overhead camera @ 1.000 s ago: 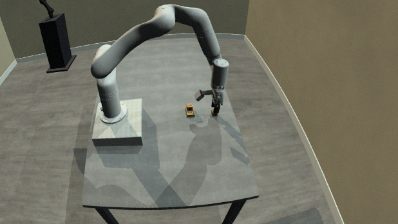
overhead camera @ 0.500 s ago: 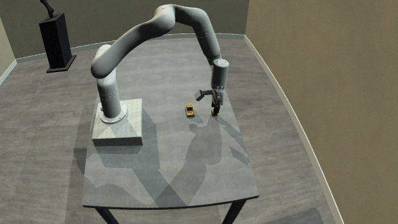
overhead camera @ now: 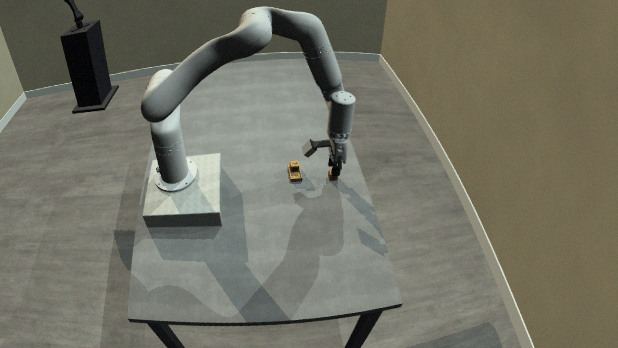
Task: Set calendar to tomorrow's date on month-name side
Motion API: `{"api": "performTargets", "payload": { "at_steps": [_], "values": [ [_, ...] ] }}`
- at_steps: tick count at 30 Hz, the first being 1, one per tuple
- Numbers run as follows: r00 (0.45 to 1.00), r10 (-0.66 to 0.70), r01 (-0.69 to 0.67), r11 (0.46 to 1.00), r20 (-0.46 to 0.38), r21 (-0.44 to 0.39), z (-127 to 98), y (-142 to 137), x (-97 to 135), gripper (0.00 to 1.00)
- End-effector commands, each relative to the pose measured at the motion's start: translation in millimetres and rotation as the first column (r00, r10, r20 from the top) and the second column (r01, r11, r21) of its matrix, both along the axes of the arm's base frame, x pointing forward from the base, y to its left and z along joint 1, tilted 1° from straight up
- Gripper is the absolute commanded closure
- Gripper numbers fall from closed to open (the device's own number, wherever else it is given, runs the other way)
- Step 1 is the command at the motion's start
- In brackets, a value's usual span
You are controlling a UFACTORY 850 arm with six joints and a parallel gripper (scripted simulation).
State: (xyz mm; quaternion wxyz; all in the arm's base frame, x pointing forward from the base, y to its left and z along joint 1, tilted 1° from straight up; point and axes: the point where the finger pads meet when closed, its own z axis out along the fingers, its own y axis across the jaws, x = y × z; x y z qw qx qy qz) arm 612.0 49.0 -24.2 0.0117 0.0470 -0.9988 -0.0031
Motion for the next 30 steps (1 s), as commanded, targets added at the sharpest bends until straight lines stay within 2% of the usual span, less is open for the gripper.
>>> {"api": "performTargets", "payload": {
  "at_steps": [1,30],
  "values": [
    [1.000,0.000,0.000,1.000,0.002,0.000,1,0,1,0.51],
    [1.000,0.000,0.000,1.000,0.002,0.000,-27,0,0,0.51]
  ]
}}
